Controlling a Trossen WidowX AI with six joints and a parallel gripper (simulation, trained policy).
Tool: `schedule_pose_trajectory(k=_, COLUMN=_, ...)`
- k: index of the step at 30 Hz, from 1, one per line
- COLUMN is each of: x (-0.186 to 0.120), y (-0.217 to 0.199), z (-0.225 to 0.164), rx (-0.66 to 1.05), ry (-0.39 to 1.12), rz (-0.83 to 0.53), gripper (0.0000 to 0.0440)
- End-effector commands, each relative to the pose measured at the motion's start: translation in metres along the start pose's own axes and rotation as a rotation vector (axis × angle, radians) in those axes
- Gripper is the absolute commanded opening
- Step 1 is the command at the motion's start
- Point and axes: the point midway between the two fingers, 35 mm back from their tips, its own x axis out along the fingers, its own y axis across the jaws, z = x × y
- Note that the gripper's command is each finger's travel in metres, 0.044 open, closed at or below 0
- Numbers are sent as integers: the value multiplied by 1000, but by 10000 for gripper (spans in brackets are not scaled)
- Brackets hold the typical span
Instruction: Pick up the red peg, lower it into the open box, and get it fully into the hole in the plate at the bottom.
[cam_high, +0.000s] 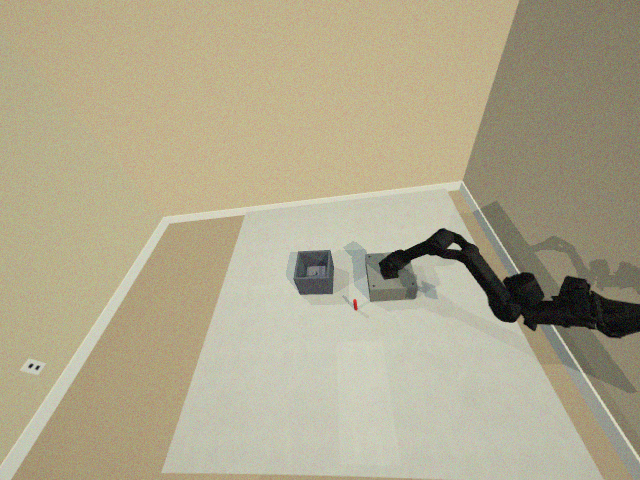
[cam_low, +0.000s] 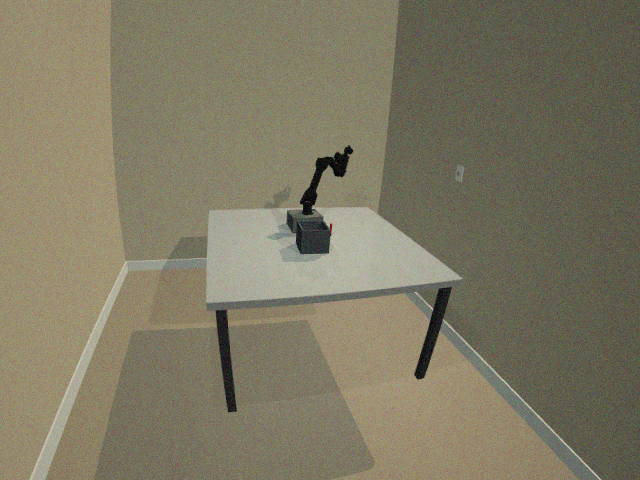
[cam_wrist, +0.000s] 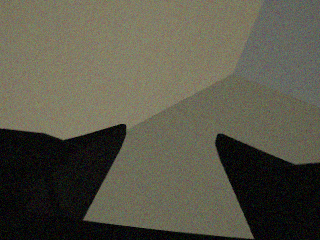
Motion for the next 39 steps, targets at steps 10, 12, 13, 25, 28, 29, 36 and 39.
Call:
schedule_pose_trajectory(k=10, x=-23, y=-21, z=-65, rx=243, ry=248, rz=26, gripper=440)
schedule_pose_trajectory(k=12, x=-29, y=-29, z=-79, rx=288, ry=300, rz=19, gripper=440)
schedule_pose_trajectory(k=13, x=-32, y=-33, z=-85, rx=310, ry=327, rz=14, gripper=440)
schedule_pose_trajectory(k=25, x=-78, y=-84, z=-155, rx=568, ry=639, rz=-97, gripper=440)
schedule_pose_trajectory(k=28, x=-92, y=-96, z=-170, rx=628, ry=715, rz=-139, gripper=440)
schedule_pose_trajectory(k=29, x=-98, y=-101, z=-175, rx=648, ry=740, rz=-154, gripper=440)
schedule_pose_trajectory(k=36, x=-136, y=-131, z=-204, rx=780, ry=904, rz=-283, gripper=440)
schedule_pose_trajectory(k=39, x=-154, y=-145, z=-214, rx=833, ry=969, rz=-350, gripper=440)
